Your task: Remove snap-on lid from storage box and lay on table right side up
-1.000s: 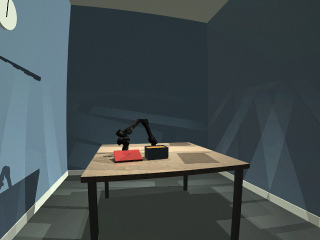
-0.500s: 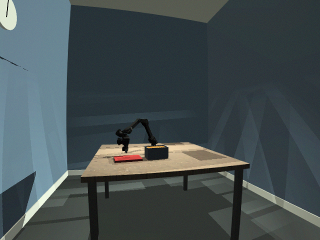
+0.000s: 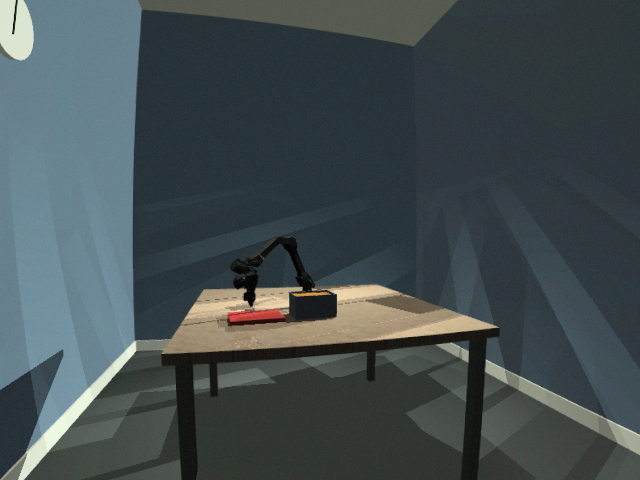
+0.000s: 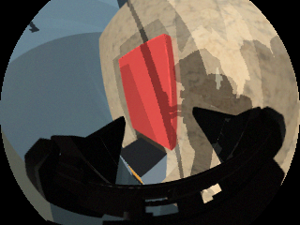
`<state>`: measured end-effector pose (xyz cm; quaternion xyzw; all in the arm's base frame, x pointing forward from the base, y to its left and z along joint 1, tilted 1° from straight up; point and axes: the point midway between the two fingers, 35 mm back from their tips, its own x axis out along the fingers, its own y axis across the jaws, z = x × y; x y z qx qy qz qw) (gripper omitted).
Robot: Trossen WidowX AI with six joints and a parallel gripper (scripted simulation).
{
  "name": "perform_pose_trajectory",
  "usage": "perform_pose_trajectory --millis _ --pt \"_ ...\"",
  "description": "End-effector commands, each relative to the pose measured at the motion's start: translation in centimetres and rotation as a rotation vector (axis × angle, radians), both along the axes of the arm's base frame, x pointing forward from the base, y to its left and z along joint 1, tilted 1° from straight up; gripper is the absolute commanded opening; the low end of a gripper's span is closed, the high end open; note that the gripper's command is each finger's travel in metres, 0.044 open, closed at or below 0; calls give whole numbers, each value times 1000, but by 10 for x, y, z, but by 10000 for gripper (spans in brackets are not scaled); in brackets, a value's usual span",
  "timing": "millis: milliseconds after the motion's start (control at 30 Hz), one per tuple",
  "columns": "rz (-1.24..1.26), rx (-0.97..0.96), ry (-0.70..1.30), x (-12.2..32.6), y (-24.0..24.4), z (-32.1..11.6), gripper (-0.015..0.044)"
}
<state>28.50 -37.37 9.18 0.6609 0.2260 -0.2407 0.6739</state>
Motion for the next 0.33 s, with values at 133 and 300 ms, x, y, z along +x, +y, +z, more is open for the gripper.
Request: perform_pose_trajectory --millis 133,300 --pt "5 5 2 -18 2 -3 440" --pt "5 5 3 -28 2 -3 440"
